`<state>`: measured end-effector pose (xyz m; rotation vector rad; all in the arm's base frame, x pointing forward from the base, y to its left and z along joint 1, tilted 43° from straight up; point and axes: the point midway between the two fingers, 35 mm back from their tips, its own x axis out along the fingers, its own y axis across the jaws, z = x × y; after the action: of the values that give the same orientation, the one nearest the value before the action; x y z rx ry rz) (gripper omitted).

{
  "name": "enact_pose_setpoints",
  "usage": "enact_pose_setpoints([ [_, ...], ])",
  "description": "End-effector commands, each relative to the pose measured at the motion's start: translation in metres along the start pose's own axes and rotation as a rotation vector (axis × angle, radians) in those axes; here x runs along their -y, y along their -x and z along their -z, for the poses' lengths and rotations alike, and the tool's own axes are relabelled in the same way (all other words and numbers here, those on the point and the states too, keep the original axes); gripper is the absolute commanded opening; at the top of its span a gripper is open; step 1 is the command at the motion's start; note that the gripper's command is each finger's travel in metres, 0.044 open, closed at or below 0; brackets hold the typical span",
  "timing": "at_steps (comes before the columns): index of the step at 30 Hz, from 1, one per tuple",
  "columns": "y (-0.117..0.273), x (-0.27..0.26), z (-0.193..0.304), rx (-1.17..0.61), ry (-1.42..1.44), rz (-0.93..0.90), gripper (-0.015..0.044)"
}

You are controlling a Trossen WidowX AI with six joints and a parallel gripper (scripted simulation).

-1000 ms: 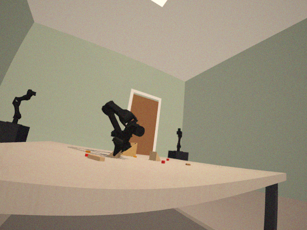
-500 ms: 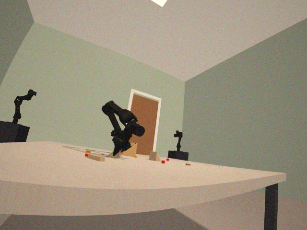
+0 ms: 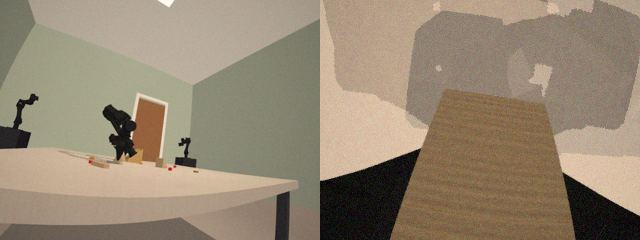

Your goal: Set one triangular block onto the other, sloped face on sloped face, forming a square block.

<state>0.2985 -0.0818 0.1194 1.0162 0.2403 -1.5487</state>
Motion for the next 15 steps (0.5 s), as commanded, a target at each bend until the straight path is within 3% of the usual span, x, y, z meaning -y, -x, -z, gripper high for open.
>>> enact_pose_setpoints([
  [1,0.004,0.000,-0.005,-0.104,0.006,-0.004,0.0000],
  [15,0.011,0.000,-0.030,-0.481,0.009,-0.008,0.0000],
])
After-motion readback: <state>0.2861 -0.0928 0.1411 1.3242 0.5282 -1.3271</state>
